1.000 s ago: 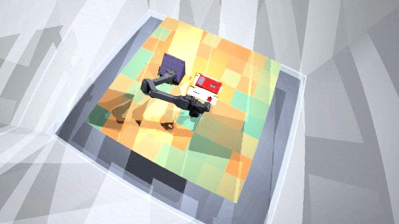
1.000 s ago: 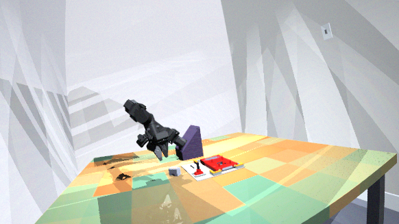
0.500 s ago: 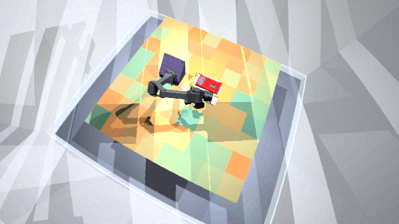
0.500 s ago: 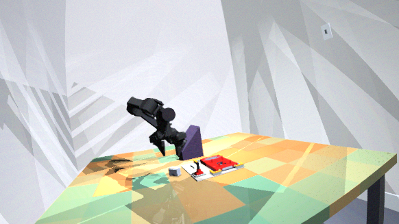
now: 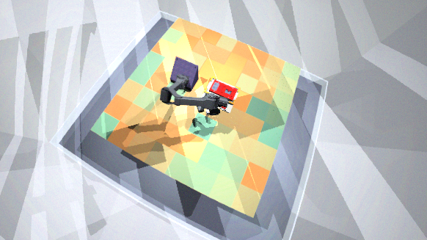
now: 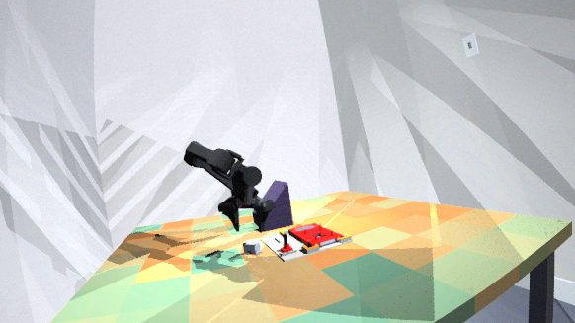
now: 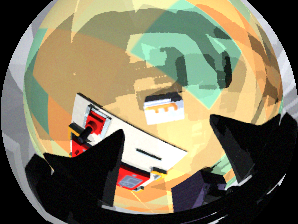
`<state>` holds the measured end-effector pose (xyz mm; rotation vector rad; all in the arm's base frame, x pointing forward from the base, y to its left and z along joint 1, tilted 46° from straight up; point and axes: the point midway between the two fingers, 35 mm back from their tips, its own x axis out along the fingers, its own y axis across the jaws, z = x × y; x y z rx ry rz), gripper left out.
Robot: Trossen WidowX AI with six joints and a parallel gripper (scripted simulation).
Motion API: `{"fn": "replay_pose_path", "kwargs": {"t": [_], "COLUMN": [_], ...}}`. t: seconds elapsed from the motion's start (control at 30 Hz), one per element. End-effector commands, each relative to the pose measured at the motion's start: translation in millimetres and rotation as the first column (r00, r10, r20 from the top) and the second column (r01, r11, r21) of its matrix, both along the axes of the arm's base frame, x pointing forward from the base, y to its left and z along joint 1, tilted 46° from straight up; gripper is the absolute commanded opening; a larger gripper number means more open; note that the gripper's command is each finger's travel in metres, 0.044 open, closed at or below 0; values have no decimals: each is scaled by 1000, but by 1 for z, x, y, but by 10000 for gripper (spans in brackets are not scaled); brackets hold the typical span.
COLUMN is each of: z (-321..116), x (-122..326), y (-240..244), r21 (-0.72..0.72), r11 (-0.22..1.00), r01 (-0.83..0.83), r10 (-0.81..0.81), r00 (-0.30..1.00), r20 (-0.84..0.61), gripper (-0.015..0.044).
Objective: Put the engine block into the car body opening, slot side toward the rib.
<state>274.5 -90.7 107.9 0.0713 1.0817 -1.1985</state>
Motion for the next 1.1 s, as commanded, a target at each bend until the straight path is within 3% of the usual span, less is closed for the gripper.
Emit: {"fn": "replay_pose_path", "kwargs": {"t": [0.0, 1.03, 1.07], "z": [-6, -40, -40], "x": [0, -3, -3], "y": [-7, -42, -42], "r21": [-6, -9, -9], "r11": [1000, 1000, 1000], "r01": [-9, -9, -9], "r10": [9, 9, 9], "r00": [1000, 1000, 1000], "r20": [0, 0, 0], "gripper": [440, 440, 414]}}
